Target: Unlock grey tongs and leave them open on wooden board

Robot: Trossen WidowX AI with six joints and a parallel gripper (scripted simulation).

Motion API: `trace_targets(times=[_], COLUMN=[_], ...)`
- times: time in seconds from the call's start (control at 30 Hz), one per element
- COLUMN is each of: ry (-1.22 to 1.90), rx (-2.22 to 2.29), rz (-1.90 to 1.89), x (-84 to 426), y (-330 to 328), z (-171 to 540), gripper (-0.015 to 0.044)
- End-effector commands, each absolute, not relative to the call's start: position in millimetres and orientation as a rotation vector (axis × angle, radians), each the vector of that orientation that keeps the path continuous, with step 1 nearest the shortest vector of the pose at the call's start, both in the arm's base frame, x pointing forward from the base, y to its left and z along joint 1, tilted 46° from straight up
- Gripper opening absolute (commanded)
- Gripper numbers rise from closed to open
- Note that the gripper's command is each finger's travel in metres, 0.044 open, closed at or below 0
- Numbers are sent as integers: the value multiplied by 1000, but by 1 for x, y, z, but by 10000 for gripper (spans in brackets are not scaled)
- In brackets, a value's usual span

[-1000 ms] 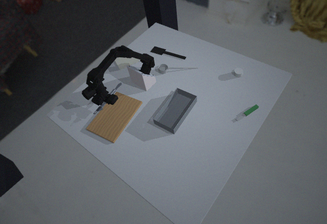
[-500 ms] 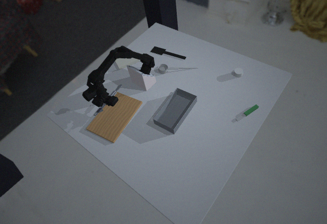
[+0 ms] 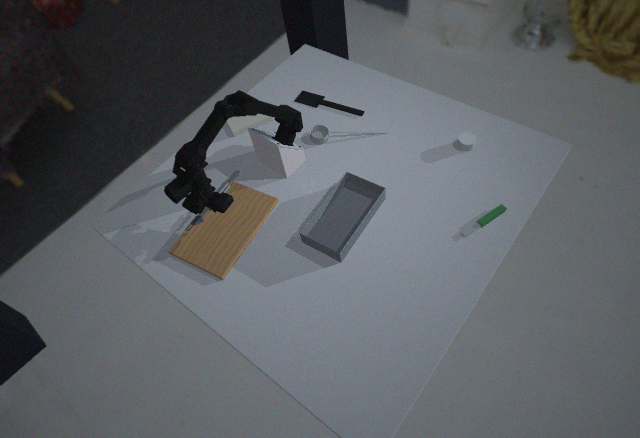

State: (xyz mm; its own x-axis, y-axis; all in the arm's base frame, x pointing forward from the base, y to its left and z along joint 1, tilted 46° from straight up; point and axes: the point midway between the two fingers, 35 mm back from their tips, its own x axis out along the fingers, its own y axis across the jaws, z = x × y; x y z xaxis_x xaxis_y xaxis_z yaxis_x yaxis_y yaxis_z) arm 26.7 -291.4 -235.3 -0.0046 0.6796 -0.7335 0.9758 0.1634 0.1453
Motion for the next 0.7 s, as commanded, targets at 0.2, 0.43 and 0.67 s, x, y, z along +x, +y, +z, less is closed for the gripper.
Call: trace_targets(times=[0.2,0.43,0.67], ry=[1752,1750,1747], rx=[1579,1577,1574], rz=[-546,-549,-553], x=[26,26,26], y=[-279,-270,-262], z=[-248,-256,-263], gripper=[-150,-150,-150])
